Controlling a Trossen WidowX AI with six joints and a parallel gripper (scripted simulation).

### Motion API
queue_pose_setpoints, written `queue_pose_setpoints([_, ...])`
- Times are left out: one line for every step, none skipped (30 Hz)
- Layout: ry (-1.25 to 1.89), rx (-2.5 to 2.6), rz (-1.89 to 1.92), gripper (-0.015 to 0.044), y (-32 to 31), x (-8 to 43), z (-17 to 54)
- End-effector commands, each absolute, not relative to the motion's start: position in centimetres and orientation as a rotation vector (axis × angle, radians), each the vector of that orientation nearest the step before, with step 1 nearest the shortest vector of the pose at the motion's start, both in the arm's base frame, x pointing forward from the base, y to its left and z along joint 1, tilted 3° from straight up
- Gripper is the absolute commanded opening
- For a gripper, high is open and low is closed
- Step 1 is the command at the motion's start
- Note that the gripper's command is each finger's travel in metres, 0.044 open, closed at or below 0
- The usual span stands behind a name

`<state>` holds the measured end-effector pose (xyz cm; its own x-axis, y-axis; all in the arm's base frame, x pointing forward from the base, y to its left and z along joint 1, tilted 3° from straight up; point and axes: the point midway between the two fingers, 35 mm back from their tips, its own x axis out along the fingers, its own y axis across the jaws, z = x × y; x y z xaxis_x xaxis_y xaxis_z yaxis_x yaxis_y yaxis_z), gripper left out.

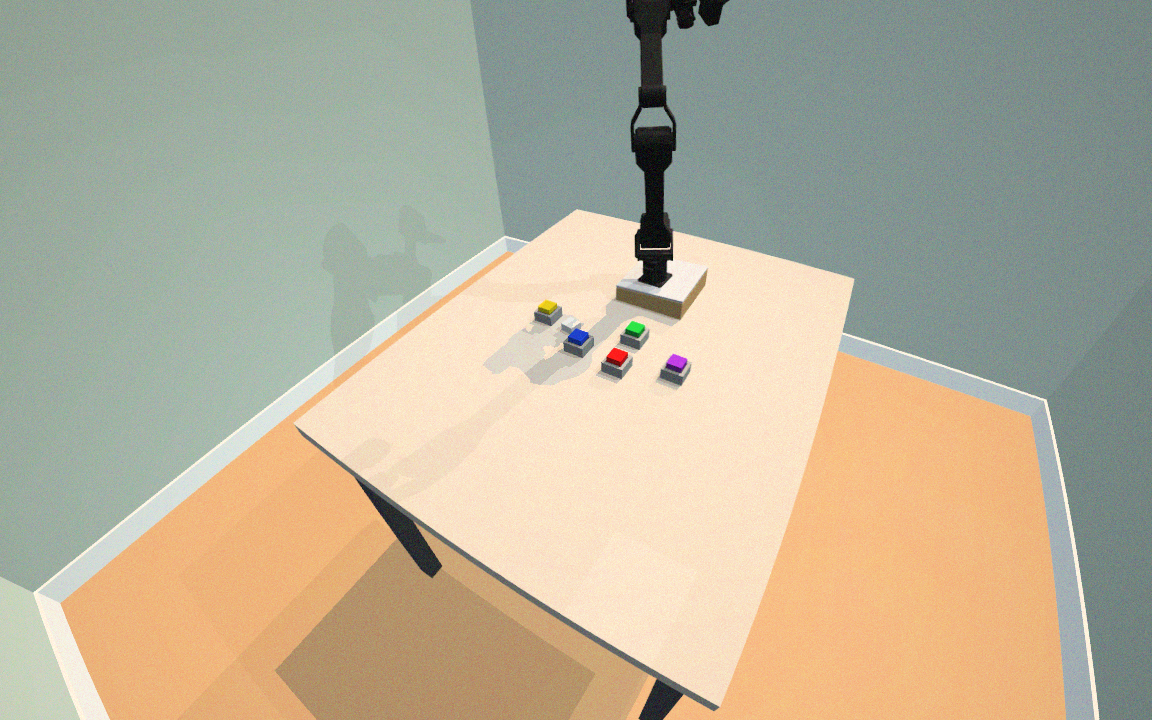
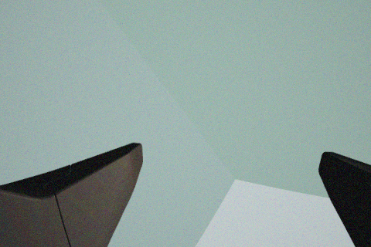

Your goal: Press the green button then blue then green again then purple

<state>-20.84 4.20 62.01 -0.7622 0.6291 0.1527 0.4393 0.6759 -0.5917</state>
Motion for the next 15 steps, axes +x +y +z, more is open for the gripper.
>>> queue_pose_setpoints([-2.549,-0.835,0.774,0.04,4.1,-20.9,62.0])
queue_pose_setpoints([-2.556,-0.811,0.788,0.04,3.7,-21.1,61.9])
queue_pose_setpoints([-2.567,-0.772,0.811,0.04,3.1,-21.4,61.7])
queue_pose_setpoints([-2.582,-0.717,0.844,0.04,2.2,-21.8,61.5])
queue_pose_setpoints([-2.6,-0.647,0.886,0.04,1.0,-22.3,61.2])
queue_pose_setpoints([-2.621,-0.562,0.939,0.04,-0.5,-22.8,60.7])
queue_pose_setpoints([-2.643,-0.468,0.998,0.04,-2.2,-23.2,60.3])
queue_pose_setpoints([-2.662,-0.376,1.058,0.04,-3.8,-23.5,59.8])
queue_pose_setpoints([-2.686,-0.293,1.108,0.04,-5.5,-23.7,59.2])
queue_pose_setpoints([-2.711,-0.205,1.161,0.04,-7.3,-23.7,58.6])
queue_pose_setpoints([-2.735,-0.116,1.216,0.04,-9.1,-23.7,57.9])
queue_pose_setpoints([-2.758,-0.028,1.27,0.04,-10.9,-23.5,57.2])
queue_pose_setpoints([-2.779,0.052,1.32,0.04,-12.5,-23.2,56.5])
queue_pose_setpoints([-2.798,0.131,1.368,0.04,-14.1,-22.8,55.8])
queue_pose_setpoints([-2.816,0.208,1.417,0.04,-15.6,-22.3,55.1])
